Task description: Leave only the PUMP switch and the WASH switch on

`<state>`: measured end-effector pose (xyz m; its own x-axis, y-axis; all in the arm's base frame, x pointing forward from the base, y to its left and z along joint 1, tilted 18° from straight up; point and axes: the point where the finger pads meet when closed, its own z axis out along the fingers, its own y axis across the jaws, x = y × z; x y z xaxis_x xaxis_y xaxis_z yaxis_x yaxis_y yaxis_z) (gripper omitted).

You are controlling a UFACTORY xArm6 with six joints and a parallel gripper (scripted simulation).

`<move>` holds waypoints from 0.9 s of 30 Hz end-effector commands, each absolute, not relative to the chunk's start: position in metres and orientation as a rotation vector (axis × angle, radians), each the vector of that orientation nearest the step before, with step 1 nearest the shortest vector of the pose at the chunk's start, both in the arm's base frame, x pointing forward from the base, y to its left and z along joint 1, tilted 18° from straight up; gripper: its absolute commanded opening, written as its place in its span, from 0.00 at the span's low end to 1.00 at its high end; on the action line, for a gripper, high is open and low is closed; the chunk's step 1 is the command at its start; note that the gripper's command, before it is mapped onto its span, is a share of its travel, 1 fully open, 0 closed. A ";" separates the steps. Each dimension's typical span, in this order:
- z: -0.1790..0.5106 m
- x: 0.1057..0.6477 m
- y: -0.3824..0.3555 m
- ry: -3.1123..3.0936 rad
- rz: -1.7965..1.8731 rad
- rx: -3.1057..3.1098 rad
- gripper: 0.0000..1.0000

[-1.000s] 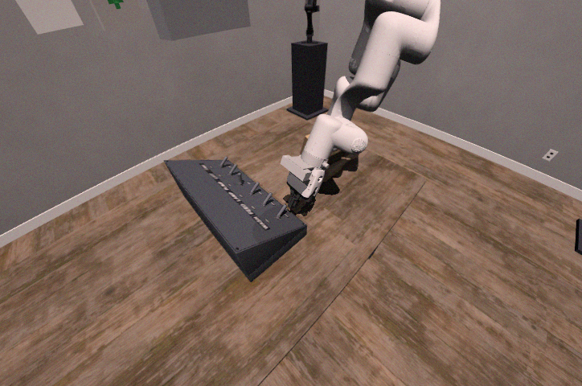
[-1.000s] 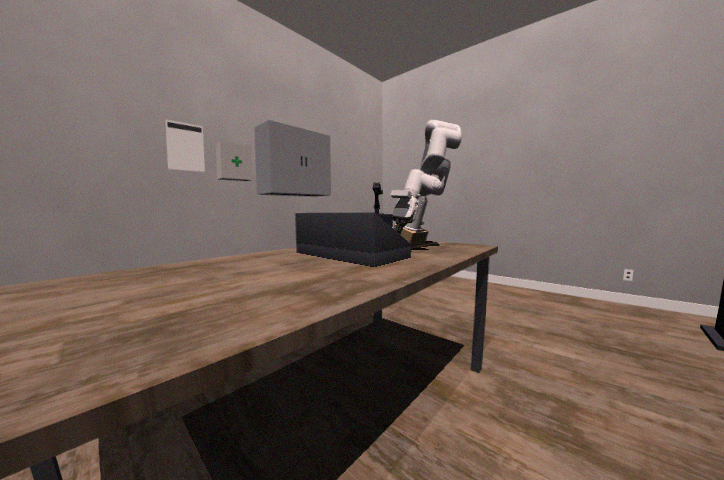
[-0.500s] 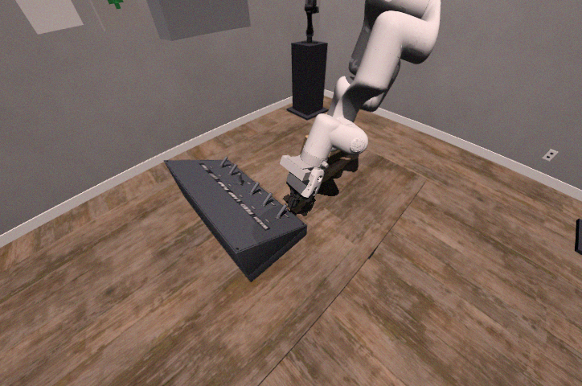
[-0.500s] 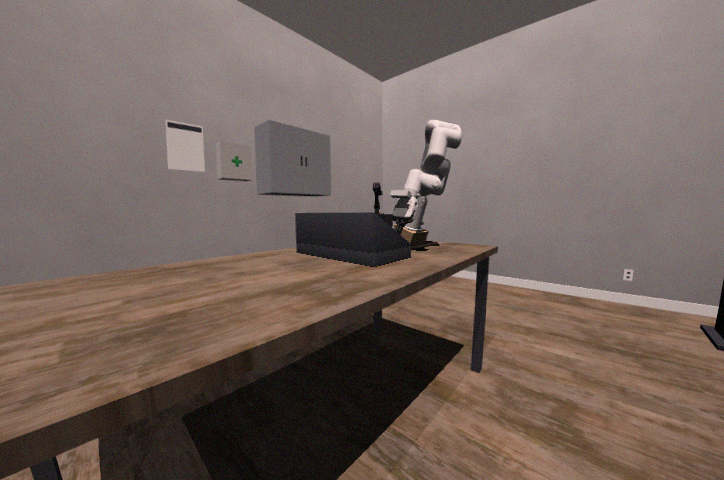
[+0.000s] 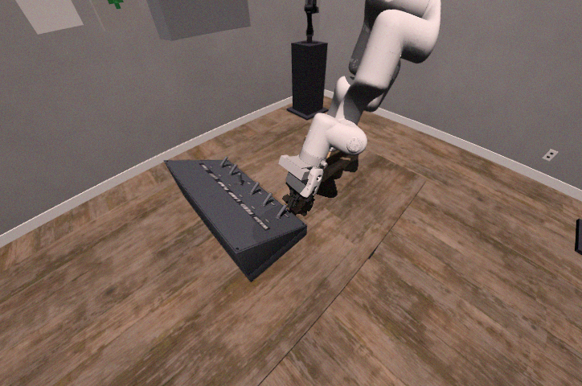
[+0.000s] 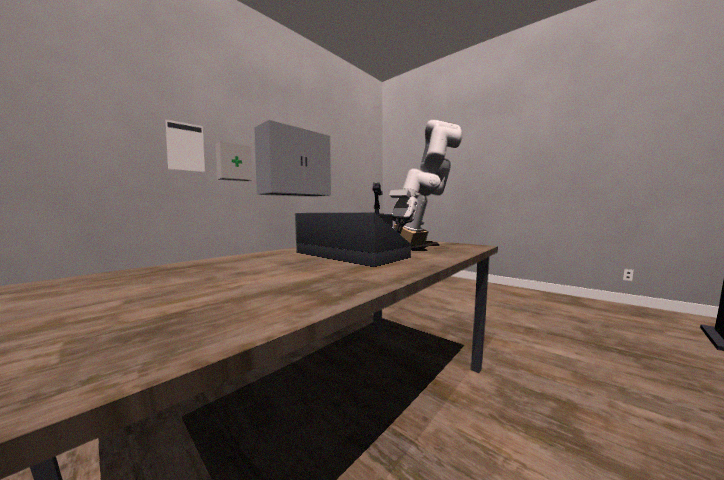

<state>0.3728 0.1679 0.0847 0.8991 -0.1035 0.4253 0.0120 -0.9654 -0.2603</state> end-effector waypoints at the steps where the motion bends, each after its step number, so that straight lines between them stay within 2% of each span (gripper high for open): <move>1: 0.086 0.376 0.168 0.059 -0.752 -2.721 0.00; 27: 0.095 0.391 0.165 0.059 -0.752 -2.721 0.00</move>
